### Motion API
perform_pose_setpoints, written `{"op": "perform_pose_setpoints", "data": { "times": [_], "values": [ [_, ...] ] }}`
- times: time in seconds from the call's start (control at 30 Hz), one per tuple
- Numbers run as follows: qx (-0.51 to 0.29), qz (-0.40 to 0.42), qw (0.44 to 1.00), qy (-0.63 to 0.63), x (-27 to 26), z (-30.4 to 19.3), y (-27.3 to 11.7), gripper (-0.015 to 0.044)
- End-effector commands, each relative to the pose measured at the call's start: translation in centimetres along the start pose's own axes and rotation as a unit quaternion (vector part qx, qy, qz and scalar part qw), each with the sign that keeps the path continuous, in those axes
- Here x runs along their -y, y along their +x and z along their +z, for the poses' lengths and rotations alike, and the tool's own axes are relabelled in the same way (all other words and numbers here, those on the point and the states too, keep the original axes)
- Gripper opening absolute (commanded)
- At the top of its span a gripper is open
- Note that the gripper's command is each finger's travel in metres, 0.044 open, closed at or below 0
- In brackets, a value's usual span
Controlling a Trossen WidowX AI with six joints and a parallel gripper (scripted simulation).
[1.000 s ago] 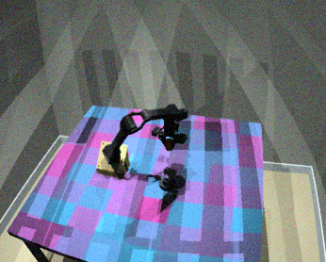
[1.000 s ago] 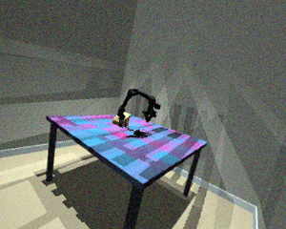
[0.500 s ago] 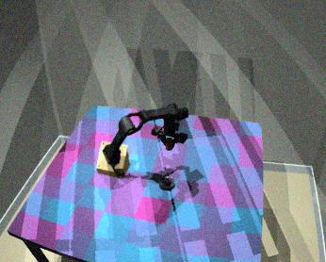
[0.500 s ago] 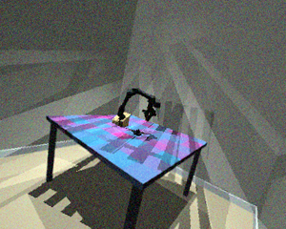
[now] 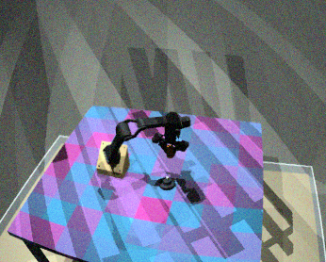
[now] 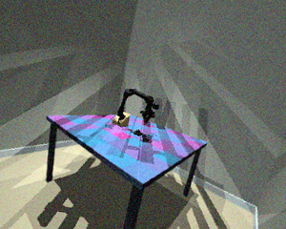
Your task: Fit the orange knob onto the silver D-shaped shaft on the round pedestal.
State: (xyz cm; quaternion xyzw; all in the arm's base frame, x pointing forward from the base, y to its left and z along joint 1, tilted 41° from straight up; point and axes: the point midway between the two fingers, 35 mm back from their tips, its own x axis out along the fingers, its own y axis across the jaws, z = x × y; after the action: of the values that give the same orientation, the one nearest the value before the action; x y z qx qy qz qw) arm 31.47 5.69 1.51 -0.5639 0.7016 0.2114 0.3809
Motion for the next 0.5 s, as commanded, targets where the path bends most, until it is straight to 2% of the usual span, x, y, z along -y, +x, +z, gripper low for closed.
{"op": "perform_pose_setpoints", "data": {
  "times": [0.0, 0.47],
  "values": [
    [0.004, -0.007, 1.0, 0.002, 0.7, -1.2, -0.1, 0.0],
    [0.001, -0.009, 1.0, 0.002, 2.1, -5.4, 1.3, 0.0]
  ]
}}
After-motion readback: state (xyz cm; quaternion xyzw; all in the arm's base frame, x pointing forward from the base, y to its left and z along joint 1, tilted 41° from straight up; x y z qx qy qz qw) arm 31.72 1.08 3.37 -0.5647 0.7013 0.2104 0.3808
